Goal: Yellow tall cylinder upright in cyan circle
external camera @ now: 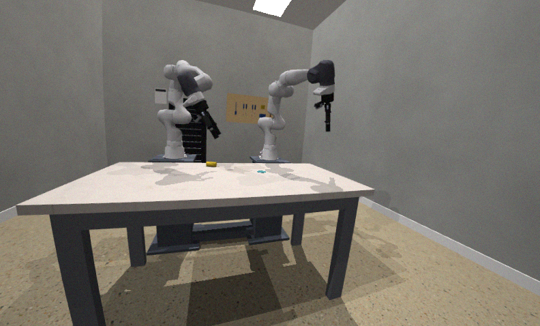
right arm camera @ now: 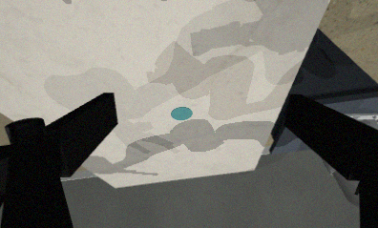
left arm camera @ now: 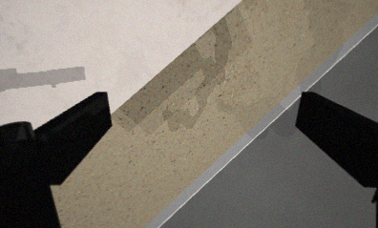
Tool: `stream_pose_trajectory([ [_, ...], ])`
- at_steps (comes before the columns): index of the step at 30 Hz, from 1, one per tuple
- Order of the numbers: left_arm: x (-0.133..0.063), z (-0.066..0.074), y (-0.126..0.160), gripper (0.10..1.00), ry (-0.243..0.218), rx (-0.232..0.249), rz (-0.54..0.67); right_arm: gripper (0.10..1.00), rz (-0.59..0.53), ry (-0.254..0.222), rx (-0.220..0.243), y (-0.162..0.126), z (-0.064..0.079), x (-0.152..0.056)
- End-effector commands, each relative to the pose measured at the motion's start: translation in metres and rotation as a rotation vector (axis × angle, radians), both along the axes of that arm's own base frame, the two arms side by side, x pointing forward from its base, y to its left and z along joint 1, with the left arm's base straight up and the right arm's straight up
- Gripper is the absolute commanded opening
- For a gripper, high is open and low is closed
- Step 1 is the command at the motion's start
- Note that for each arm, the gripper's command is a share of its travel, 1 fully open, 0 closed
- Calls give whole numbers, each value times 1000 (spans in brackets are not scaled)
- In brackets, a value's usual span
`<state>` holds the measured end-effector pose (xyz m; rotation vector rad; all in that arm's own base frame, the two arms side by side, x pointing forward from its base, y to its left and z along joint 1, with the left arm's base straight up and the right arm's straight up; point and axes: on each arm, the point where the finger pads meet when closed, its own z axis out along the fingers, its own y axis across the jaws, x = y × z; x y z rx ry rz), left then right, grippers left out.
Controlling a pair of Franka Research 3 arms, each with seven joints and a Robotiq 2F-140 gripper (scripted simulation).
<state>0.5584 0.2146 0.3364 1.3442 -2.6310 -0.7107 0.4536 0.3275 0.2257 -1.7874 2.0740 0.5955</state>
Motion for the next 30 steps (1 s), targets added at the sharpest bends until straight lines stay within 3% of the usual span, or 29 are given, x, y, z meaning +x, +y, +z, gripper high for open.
stream_pose_trajectory([
  [1,-4,2,10,1000,-41,12,91,1000,-65,56,-50,-1,-5,-11],
  [7,-14,3,30,1000,-65,16,175,1000,-67,67,-111,0,-11,-28],
  [9,-14,3,30,1000,-65,16,175,1000,-67,67,-111,0,-11,-28],
  [11,-20,5,41,1000,-78,19,224,1000,-70,72,-150,-1,-16,-38],
  [24,-45,9,81,1000,-127,31,405,1000,-87,75,-285,-7,-30,-69],
  [26,-45,9,81,1000,-127,31,405,1000,-87,75,-285,-7,-30,-69],
  [29,-54,10,94,1000,-143,35,467,1000,-100,70,-351,-12,-36,-83],
  [30,-56,10,97,1000,-147,36,480,1000,-116,60,-416,-19,-42,-94],
])
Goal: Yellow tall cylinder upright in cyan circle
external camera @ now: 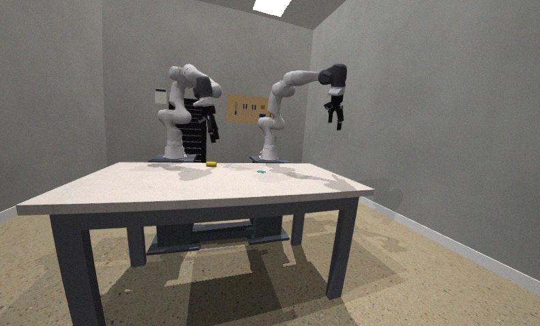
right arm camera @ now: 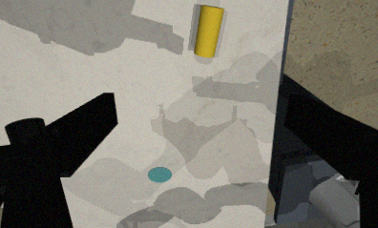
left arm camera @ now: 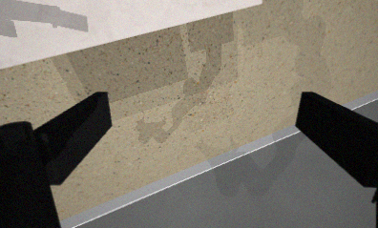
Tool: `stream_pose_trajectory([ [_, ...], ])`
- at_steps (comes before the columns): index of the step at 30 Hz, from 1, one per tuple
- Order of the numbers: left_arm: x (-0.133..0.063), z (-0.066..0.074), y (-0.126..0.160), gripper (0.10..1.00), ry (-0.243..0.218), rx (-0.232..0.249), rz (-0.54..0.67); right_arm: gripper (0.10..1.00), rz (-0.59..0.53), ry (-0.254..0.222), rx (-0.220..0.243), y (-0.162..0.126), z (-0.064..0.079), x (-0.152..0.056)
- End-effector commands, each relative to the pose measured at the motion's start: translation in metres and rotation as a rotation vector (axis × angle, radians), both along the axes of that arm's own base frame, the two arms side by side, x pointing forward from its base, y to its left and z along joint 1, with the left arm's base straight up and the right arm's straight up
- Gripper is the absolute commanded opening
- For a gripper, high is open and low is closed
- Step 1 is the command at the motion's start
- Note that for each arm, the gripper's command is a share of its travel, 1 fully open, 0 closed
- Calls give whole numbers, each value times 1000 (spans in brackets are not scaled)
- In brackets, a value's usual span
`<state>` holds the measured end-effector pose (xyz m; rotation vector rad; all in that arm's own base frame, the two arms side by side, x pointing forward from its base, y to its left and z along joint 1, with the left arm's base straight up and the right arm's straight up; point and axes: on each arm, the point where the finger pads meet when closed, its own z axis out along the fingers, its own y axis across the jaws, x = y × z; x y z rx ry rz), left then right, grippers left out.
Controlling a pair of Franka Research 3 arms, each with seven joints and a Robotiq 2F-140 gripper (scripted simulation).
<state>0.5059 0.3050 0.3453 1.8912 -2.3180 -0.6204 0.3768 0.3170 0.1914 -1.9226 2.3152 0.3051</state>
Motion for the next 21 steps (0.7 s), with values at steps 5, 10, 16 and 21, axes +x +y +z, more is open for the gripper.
stream_pose_trajectory([
  [5,-14,3,21,1000,-48,21,149,1000,-123,-26,-233,-25,-18,-37],
  [10,-26,5,35,1000,-65,26,219,1000,-123,-26,-234,-25,-18,-38],
  [16,-38,6,50,1000,-83,32,296,1000,-123,-26,-234,-25,-18,-38],
  [21,-50,8,63,1000,-99,38,365,1000,-123,-26,-234,-25,-18,-38],
])
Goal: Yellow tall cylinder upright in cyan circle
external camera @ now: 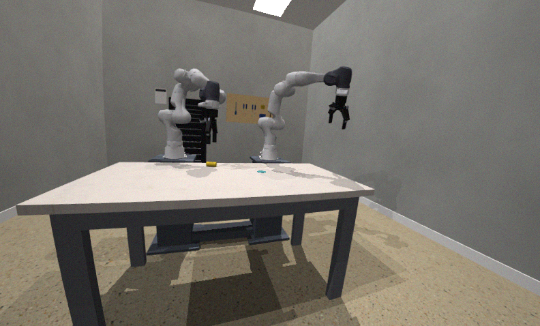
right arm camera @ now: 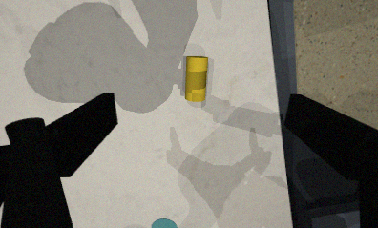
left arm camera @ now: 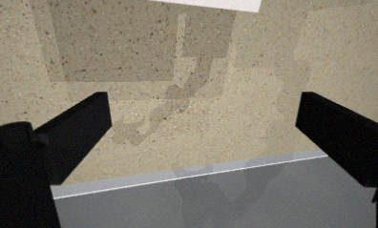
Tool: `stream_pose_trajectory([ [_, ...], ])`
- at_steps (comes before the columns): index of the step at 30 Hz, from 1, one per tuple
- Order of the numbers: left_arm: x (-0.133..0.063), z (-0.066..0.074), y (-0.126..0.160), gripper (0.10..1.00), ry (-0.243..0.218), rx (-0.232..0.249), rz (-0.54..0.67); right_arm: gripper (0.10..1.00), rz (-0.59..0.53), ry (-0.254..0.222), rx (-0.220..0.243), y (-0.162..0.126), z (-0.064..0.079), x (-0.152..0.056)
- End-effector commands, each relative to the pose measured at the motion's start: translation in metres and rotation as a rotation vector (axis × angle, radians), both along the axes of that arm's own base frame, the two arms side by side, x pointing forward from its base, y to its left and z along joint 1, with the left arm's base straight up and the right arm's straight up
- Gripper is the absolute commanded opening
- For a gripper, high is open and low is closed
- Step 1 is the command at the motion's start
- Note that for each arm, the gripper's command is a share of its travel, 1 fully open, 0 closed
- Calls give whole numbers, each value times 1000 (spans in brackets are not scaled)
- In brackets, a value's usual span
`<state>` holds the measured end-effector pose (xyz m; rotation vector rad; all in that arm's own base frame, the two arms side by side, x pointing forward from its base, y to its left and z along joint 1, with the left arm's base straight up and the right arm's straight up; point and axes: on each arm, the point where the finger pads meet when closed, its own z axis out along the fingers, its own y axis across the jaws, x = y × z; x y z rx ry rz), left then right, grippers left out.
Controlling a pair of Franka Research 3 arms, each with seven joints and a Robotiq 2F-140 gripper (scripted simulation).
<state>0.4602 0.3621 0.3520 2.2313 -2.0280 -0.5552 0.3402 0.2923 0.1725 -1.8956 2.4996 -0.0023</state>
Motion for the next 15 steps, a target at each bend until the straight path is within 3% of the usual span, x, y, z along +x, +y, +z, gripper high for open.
stream_pose_trajectory([
  [1,-6,2,8,1000,-30,19,94,1000,-35,3,-3,0,1,-1],
  [15,-40,6,41,1000,-71,35,282,1000,-35,3,-3,0,1,-1],
])
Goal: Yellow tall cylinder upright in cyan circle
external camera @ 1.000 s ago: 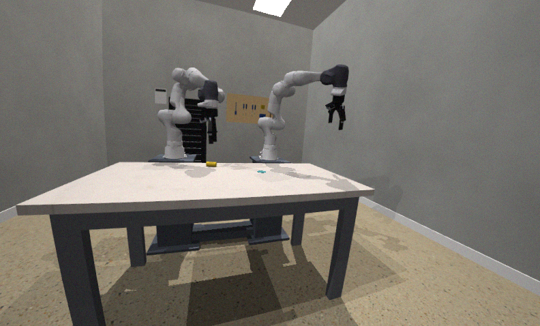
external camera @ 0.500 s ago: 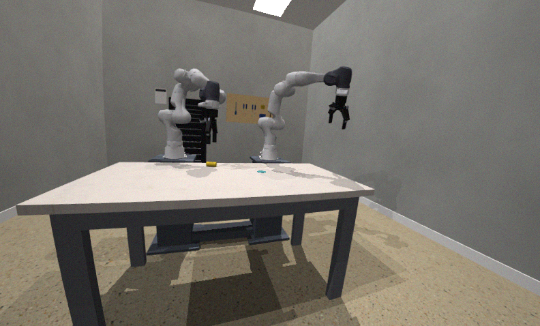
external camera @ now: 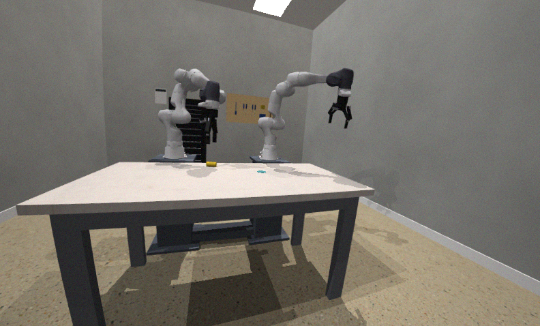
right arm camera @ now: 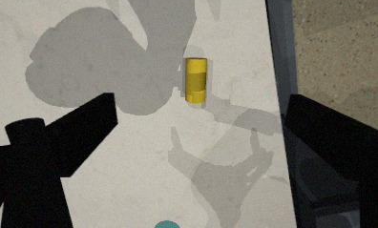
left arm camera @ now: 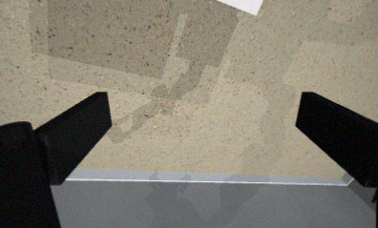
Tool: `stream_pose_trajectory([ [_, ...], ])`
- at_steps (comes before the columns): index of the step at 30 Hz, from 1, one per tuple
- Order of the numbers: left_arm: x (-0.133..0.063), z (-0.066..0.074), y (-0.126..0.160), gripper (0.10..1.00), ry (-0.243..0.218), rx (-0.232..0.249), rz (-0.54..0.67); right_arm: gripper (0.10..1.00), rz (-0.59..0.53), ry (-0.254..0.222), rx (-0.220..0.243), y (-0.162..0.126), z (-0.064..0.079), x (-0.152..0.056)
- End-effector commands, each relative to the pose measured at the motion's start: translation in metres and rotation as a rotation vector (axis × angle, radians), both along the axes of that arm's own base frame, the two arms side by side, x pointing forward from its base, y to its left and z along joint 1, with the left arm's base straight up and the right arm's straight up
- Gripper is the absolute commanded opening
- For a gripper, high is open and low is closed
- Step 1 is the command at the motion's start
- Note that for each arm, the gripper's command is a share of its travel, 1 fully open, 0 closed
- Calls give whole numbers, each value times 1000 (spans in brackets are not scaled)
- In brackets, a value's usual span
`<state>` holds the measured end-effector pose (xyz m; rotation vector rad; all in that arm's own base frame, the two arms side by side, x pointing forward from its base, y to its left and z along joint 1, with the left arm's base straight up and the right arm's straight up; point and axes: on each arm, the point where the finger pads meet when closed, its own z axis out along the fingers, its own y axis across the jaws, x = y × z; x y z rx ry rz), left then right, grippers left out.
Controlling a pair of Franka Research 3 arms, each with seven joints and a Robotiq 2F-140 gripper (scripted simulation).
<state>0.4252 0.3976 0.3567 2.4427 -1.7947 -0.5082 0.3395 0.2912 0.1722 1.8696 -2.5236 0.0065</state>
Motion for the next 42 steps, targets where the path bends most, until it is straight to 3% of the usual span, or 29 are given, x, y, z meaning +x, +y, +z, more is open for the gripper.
stream_pose_trajectory([
  [1,-7,2,8,1000,-27,19,94,1000,-13,0,2,1,1,0],
  [28,-73,10,59,1000,-95,52,437,1000,-13,0,2,1,1,0],
  [42,-117,16,86,1000,-134,74,652,1000,-13,0,2,1,1,0],
])
